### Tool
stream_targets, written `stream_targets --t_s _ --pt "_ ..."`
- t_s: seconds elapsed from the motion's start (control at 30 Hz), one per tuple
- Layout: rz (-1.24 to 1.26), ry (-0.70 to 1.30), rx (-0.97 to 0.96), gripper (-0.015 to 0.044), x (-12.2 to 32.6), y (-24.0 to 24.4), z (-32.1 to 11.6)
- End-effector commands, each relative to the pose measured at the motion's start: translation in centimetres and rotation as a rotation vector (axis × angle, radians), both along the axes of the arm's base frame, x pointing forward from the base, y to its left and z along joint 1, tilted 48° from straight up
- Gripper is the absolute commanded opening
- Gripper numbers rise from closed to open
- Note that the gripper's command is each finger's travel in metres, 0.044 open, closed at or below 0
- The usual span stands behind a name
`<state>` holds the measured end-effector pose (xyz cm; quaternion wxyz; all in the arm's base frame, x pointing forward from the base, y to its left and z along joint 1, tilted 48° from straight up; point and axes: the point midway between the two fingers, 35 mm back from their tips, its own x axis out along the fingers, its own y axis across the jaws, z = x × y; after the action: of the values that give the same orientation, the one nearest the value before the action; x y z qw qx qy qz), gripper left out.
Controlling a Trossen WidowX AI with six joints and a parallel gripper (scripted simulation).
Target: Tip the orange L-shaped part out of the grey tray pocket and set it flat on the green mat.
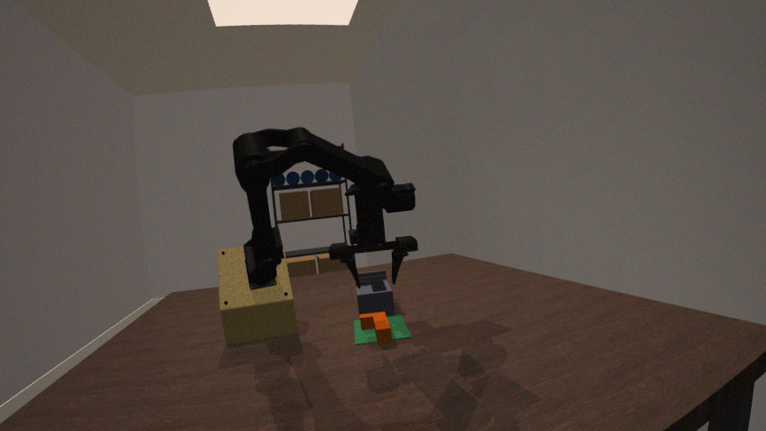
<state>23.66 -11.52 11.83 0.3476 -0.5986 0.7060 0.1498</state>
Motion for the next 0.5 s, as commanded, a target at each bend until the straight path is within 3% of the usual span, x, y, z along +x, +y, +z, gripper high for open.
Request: stream_targets --t_s 0.0,0.47 --pt "0.003 -0.001 -0.003 0.04 0.2 3.28 2.98" --pt "0.011 -0.012 -0.005 0.04 0.15 3.56 3.42"
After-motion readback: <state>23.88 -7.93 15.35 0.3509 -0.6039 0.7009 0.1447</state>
